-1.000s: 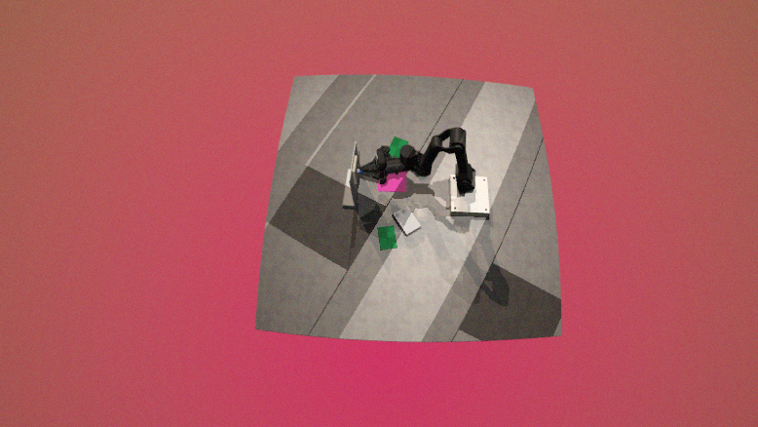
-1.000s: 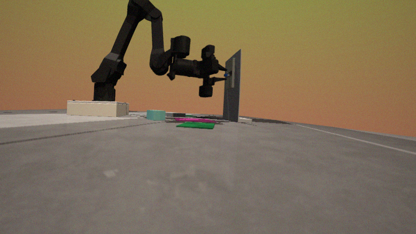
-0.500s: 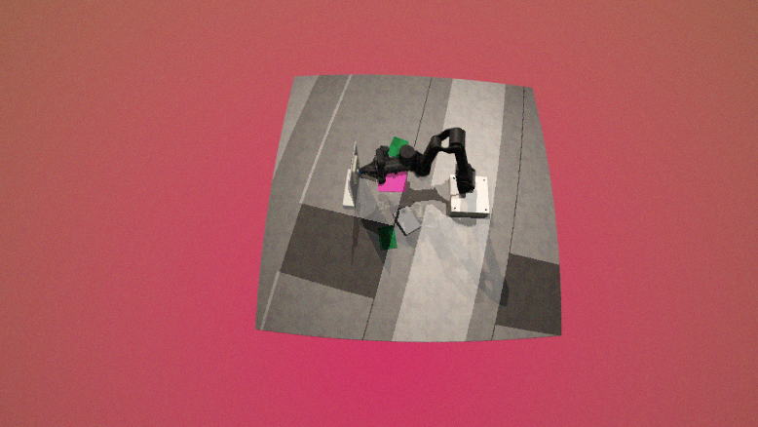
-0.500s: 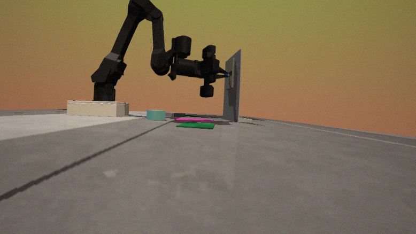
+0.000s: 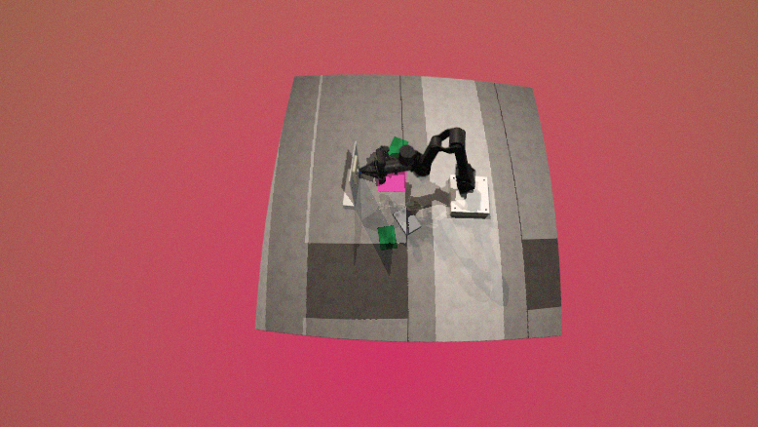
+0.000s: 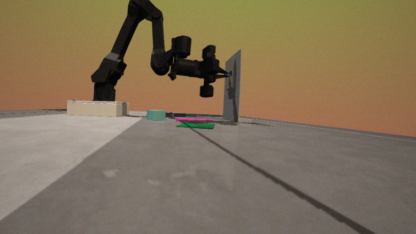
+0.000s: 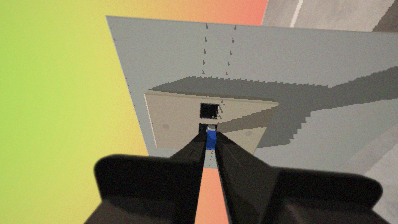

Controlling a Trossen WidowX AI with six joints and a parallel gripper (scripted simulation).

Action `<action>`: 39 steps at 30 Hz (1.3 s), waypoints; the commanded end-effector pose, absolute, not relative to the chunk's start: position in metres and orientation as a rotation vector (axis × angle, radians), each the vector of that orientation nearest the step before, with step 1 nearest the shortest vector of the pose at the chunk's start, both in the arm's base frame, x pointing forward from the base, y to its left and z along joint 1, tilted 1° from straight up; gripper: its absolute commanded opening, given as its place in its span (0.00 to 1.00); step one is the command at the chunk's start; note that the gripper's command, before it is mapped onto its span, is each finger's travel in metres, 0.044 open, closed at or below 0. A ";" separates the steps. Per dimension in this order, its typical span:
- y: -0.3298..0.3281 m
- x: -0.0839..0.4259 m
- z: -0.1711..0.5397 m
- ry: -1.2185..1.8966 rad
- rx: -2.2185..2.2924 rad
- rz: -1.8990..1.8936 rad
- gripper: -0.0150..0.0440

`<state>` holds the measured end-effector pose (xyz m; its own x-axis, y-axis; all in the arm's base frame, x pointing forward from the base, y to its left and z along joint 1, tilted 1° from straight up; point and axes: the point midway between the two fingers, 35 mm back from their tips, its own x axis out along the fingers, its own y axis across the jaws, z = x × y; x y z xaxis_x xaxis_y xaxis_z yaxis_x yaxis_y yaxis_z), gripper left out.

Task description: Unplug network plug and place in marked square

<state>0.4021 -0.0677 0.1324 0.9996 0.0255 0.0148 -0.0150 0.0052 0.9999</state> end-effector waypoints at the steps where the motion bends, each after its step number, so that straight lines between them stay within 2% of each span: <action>1: -0.067 0.398 0.131 0.009 1.571 0.027 0.25; 39: -0.062 0.376 0.130 0.011 1.571 0.025 0.25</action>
<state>0.3807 -0.0637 0.1337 0.9996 0.0198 0.0203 -0.0204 0.0065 0.9998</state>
